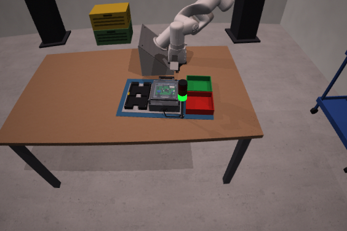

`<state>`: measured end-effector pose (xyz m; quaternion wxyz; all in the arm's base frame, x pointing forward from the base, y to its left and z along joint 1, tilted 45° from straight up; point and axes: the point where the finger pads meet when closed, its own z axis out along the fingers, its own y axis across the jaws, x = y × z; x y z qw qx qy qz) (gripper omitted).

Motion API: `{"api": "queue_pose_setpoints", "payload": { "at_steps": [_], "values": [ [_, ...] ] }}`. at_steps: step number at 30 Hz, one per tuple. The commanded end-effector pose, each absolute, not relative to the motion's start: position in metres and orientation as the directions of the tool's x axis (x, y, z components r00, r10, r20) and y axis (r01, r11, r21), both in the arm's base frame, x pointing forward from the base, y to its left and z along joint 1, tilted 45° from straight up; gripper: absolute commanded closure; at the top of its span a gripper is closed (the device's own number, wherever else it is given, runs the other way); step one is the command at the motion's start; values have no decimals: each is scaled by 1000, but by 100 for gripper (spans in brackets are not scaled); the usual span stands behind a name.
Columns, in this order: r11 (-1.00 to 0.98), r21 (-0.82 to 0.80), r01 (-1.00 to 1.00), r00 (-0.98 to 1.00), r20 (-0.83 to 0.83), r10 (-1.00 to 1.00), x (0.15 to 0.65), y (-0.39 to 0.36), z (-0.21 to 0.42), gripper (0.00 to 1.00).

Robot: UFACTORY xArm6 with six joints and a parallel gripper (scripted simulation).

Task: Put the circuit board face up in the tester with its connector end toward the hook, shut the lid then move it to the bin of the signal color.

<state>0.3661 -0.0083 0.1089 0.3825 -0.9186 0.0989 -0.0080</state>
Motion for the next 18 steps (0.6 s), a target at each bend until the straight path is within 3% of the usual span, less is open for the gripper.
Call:
{"api": "queue_pose_setpoints", "payload": {
  "at_steps": [1,8,18],
  "values": [
    [-695,-705,-137,986,-31,-163,367,-9,110,100],
    [-707,-705,-47,995,33,-99,367,-9,110,100],
    [-704,-663,254,963,244,118,367,-9,110,100]
  ]
}}
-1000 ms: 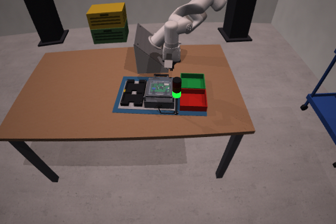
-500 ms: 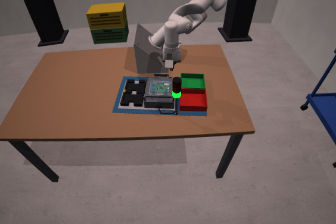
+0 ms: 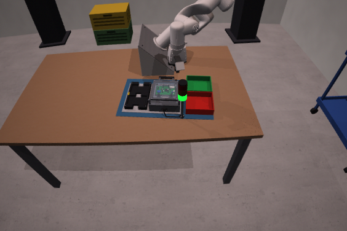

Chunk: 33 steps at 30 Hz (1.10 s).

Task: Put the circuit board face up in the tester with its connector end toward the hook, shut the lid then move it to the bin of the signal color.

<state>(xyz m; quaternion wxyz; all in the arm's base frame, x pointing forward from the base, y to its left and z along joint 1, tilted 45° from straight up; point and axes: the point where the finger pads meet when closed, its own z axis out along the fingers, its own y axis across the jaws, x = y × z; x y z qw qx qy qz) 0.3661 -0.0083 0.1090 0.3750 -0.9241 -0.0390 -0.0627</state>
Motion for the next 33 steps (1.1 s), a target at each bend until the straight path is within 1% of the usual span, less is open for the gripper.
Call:
{"api": "queue_pose_setpoints", "payload": {
  "at_steps": [1,4,6,9,18,21,23,27,33],
  "values": [
    [-700,-655,283,954,264,140,367,-9,110,100],
    [-684,-628,370,924,323,204,367,-9,110,100],
    [-684,-628,370,924,323,204,367,-9,110,100],
    [-653,-581,486,869,401,290,367,-9,110,100],
    [-552,-454,699,709,541,453,367,-9,110,100],
    [-508,-402,762,641,580,502,367,-9,110,100],
    [-508,-402,762,641,580,502,367,-9,110,100],
    [-425,-309,851,517,635,574,367,-9,110,100],
    [-320,-194,927,363,679,638,367,-9,110,100]
  ]
}}
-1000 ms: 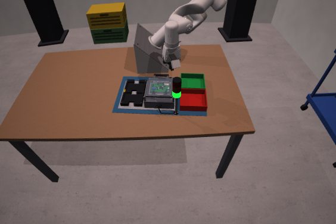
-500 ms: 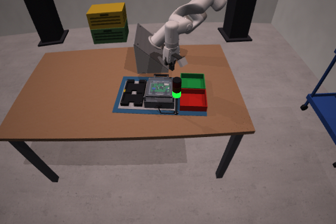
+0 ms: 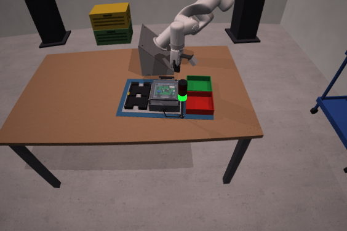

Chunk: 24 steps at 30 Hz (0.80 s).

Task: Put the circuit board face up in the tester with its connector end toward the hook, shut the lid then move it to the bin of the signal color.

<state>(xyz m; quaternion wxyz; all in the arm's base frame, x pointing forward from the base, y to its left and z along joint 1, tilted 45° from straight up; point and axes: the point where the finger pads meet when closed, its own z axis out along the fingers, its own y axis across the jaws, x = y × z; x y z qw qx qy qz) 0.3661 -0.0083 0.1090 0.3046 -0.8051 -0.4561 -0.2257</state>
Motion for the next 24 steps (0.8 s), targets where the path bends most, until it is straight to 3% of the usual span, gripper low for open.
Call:
{"api": "queue_pose_setpoints", "payload": {
  "at_steps": [1,12,24],
  "values": [
    [-304,-177,936,339,684,646,367,-9,110,100],
    [-212,-82,974,208,701,682,367,-9,110,100],
    [-200,-69,977,190,703,686,367,-9,110,100]
  ]
}}
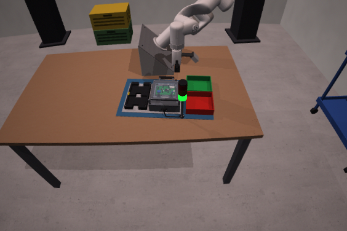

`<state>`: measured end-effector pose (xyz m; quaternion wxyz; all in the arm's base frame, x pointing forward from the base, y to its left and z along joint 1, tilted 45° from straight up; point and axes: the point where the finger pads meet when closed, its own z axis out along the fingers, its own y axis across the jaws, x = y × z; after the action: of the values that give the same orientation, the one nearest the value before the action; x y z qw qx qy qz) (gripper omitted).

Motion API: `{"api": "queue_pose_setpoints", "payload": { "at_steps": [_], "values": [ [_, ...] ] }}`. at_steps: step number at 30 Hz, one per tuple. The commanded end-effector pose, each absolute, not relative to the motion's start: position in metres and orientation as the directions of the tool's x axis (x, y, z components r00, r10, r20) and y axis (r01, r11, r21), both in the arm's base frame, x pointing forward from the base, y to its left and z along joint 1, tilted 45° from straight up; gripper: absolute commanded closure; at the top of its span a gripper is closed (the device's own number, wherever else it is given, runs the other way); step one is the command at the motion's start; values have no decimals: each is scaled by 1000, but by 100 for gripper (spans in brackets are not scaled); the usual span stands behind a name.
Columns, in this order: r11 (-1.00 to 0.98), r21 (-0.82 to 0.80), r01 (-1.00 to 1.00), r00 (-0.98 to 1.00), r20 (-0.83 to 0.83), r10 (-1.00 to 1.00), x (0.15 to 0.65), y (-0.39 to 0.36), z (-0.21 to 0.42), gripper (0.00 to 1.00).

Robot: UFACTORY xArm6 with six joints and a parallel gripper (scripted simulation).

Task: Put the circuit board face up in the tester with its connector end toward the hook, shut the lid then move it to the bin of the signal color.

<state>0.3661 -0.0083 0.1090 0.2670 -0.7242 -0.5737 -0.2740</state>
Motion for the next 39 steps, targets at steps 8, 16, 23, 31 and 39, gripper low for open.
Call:
{"api": "queue_pose_setpoints", "payload": {
  "at_steps": [8,16,23,31,39],
  "values": [
    [-200,-69,977,190,703,686,367,-9,110,73],
    [-200,-69,977,190,703,686,367,-9,110,73],
    [-200,-69,977,190,703,686,367,-9,110,73],
    [-200,-69,977,190,703,686,367,-9,110,73],
    [-200,-69,977,190,703,686,367,-9,110,73]
  ]
}}
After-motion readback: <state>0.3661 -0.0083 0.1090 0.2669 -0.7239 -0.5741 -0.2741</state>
